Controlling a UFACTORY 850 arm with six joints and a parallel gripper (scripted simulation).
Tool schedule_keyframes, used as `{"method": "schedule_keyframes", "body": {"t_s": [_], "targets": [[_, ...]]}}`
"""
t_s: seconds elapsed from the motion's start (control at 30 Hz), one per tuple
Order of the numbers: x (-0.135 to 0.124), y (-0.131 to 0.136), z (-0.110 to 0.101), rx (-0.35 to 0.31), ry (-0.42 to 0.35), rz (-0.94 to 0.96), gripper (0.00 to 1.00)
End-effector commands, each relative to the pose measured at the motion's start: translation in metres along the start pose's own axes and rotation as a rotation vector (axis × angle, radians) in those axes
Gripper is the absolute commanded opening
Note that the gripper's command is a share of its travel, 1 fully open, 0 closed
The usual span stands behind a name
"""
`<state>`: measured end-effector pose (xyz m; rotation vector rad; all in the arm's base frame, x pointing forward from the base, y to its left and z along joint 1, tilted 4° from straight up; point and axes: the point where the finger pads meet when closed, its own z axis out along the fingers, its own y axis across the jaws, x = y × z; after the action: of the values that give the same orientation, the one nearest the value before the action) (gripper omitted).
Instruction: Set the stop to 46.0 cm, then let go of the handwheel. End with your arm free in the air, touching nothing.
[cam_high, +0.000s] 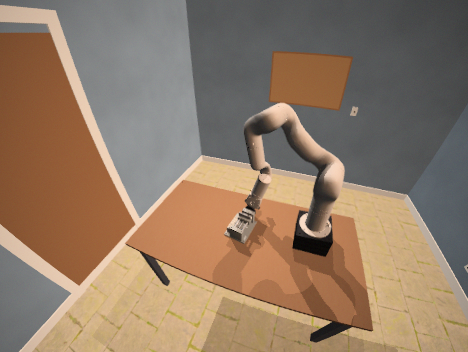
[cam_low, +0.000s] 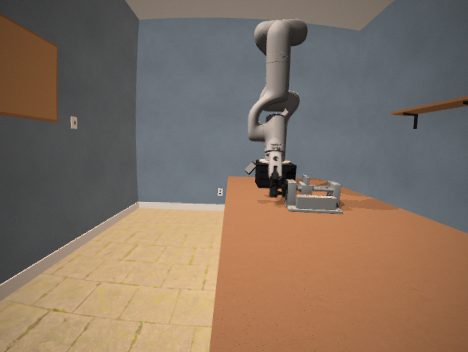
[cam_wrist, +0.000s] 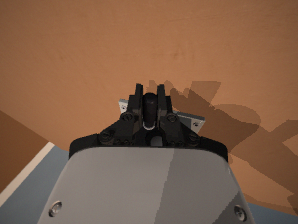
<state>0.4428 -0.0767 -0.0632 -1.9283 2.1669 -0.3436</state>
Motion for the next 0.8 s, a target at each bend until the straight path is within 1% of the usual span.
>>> {"method": "schedule_keyframes", "body": {"t_s": [0.0,0.77], "targets": [[0.0,-0.0023,-0.0009,0.001,0.0,0.0,0.06],[0.0,-0.0082,-0.0049,0.001,0.0,0.0,0.06]]}}
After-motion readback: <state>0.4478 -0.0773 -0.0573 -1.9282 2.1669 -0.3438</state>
